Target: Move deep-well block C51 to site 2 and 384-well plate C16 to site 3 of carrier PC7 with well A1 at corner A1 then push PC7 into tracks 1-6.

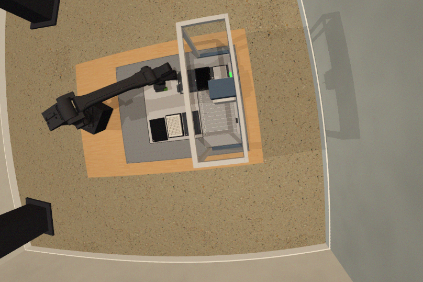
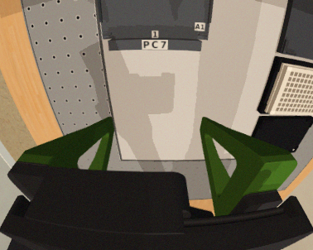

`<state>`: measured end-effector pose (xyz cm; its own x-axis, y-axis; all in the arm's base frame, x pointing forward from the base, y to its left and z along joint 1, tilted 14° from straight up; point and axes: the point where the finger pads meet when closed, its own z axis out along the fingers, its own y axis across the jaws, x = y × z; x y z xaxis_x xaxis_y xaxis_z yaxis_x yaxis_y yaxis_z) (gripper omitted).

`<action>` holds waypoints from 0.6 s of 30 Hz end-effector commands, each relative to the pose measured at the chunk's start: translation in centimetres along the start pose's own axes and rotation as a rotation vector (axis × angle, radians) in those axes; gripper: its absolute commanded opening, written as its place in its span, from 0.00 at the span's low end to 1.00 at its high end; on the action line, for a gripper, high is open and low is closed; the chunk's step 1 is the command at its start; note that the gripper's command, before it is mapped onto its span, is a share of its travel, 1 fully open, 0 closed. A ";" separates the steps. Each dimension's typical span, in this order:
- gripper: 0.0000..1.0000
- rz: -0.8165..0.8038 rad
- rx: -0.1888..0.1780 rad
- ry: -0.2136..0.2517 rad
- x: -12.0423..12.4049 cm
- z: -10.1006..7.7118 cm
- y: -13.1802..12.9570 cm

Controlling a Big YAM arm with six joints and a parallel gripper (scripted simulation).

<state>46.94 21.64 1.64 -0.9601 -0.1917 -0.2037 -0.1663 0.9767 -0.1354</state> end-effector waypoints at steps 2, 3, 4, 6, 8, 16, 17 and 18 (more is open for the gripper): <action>0.80 0.014 -0.024 -0.076 -2.9 -3.9 1.2; 1.00 -0.042 -0.023 -0.077 -2.8 -4.6 1.2; 1.00 -0.075 -0.021 -0.078 -2.8 -5.3 1.2; 1.00 -0.142 -0.020 -0.080 -2.8 -6.7 1.1; 1.00 -0.162 -0.019 -0.081 -2.7 -8.1 1.1; 1.00 -0.149 -0.018 -0.081 -2.7 -11.2 0.4; 1.00 -0.167 -0.015 -0.084 -0.8 -10.0 0.7; 1.00 -0.166 -0.017 -0.110 -0.8 -10.4 0.7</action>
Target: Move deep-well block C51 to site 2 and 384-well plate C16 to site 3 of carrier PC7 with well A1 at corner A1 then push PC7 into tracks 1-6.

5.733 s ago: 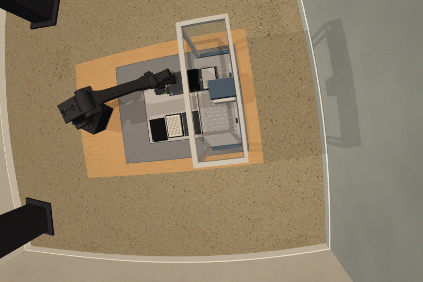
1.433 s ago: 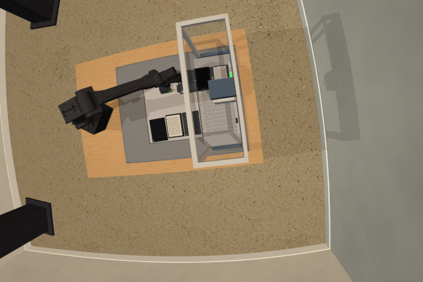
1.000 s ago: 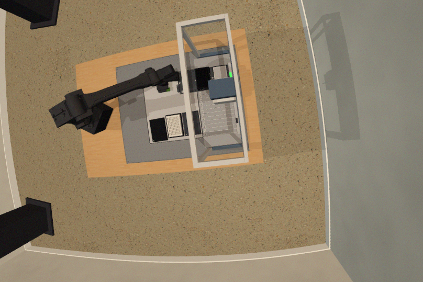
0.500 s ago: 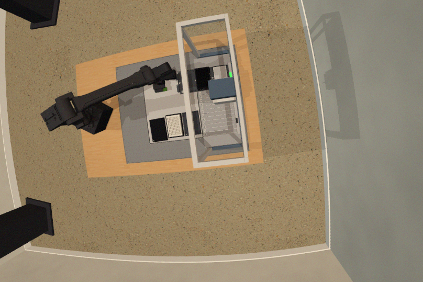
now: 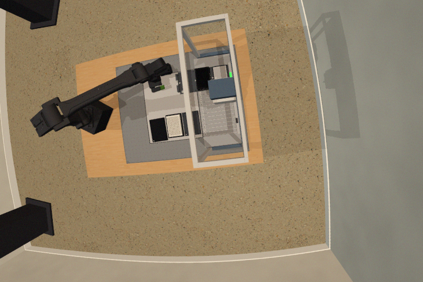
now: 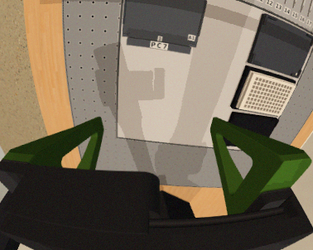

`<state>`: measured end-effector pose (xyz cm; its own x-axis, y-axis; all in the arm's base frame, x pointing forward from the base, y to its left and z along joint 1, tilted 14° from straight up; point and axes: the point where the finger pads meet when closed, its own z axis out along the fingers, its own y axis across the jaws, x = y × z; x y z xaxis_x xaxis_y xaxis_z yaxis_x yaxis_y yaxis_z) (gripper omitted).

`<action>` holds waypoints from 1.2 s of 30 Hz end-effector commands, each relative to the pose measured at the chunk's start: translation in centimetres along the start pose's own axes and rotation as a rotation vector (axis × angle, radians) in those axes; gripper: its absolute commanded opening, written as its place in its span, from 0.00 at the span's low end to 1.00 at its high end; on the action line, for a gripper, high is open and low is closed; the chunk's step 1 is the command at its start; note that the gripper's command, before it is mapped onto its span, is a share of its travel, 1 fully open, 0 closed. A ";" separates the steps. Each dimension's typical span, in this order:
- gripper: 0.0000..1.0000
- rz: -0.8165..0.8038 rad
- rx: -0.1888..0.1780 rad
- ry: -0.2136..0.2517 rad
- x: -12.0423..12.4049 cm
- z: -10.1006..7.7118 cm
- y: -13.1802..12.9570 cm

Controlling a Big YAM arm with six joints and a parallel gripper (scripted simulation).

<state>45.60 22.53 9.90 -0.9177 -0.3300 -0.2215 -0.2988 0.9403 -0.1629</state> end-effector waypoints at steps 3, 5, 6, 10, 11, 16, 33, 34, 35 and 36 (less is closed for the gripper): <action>1.00 -0.025 -0.011 -0.151 -0.5 -3.2 0.7; 1.00 -0.024 -0.011 -0.205 -0.5 -4.0 0.7; 1.00 -0.024 -0.012 -0.232 -0.5 -4.4 0.7; 1.00 -0.022 -0.013 -0.339 -0.5 -6.0 0.7; 1.00 -0.022 -0.013 -0.339 -0.5 -6.0 0.7; 1.00 -0.020 -0.013 -0.445 -0.5 -7.6 0.6; 1.00 -0.012 -0.012 -0.840 -0.4 -8.3 0.4; 1.00 -0.013 -0.010 -0.859 -0.4 -7.9 0.4; 1.00 -0.017 -0.008 -0.872 -0.3 -7.2 0.5; 1.00 -0.019 -0.007 -0.893 -0.2 -6.9 0.5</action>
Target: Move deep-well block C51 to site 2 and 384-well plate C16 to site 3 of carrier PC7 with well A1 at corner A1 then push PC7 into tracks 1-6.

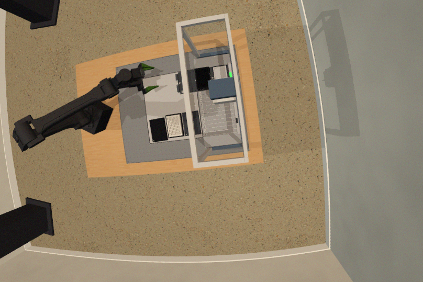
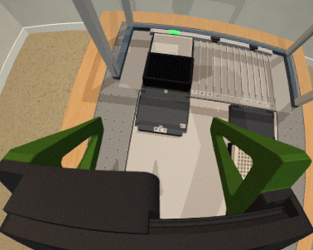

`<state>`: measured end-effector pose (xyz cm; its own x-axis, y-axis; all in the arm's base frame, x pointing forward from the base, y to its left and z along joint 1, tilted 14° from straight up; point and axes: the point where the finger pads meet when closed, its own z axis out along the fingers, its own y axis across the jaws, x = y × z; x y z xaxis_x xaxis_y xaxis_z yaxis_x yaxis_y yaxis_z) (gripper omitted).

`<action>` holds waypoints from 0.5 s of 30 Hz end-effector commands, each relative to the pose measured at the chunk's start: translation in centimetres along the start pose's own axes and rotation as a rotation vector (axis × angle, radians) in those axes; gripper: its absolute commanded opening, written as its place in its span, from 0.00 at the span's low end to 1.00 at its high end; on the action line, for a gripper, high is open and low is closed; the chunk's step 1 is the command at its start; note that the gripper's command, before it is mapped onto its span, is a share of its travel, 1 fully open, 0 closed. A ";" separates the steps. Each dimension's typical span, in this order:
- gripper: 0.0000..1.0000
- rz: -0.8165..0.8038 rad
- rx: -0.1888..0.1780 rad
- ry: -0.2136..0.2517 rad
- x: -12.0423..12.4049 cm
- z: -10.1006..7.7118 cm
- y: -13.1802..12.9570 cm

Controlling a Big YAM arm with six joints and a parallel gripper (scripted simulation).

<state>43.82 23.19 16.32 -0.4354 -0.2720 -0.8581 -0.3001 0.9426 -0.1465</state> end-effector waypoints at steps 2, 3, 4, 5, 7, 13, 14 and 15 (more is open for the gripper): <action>1.00 -0.027 -0.005 -0.121 -0.3 0.0 0.3; 1.00 -0.026 -0.005 -0.148 -0.3 0.0 0.3; 1.00 -0.025 -0.004 -0.174 -0.3 0.0 0.1; 1.00 -0.021 0.006 -0.199 -0.5 0.4 -0.5; 1.00 -0.007 0.008 -0.253 -4.0 1.1 -0.6; 1.00 -0.016 0.007 -0.225 -4.3 2.5 -0.9; 1.00 -0.017 0.007 -0.223 -4.5 2.8 -1.0; 1.00 -0.017 0.007 -0.223 -4.8 3.1 -1.1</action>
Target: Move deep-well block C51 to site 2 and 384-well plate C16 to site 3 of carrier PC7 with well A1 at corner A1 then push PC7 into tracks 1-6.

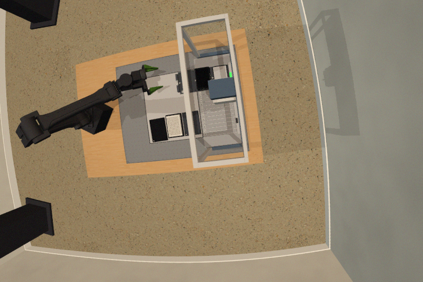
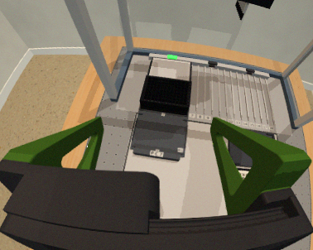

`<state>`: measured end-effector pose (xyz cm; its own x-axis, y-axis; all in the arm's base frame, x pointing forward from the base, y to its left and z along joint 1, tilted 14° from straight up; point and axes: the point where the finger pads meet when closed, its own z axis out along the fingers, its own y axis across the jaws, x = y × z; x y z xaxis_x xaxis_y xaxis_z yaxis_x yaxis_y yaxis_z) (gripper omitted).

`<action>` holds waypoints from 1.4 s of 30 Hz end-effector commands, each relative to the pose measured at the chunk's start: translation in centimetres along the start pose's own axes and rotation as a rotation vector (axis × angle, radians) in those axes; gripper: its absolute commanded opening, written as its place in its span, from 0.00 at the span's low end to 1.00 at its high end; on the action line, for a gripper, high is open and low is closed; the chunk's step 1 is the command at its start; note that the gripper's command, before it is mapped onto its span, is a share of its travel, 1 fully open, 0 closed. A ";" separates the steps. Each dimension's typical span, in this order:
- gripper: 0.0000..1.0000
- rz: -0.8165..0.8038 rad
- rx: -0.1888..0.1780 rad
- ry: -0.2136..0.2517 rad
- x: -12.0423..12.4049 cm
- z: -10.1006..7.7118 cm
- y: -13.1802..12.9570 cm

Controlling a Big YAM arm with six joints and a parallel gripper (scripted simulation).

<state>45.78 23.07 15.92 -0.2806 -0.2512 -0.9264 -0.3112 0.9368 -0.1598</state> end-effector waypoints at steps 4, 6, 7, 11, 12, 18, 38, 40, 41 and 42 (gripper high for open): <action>1.00 -0.001 0.014 -0.054 -4.8 3.3 -0.9; 1.00 -0.002 0.014 -0.054 -5.3 3.9 -1.1; 1.00 -0.002 0.014 -0.054 -5.5 4.3 -1.2; 1.00 -0.002 0.014 -0.055 -6.1 5.3 -1.5; 1.00 -0.002 0.014 -0.055 -6.1 5.3 -1.5; 1.00 -0.003 0.014 -0.056 -7.4 7.2 -2.1; 1.00 -0.004 0.015 -0.059 -11.2 13.1 -3.9; 1.00 -0.004 0.015 -0.060 -11.6 13.8 -4.1; 1.00 -0.004 0.016 -0.060 -11.8 14.1 -4.2; 1.00 -0.004 0.016 -0.060 -12.0 14.5 -4.3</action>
<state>60.93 25.23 19.79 -0.2693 -0.2485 -0.9305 -0.3087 0.9374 -0.1610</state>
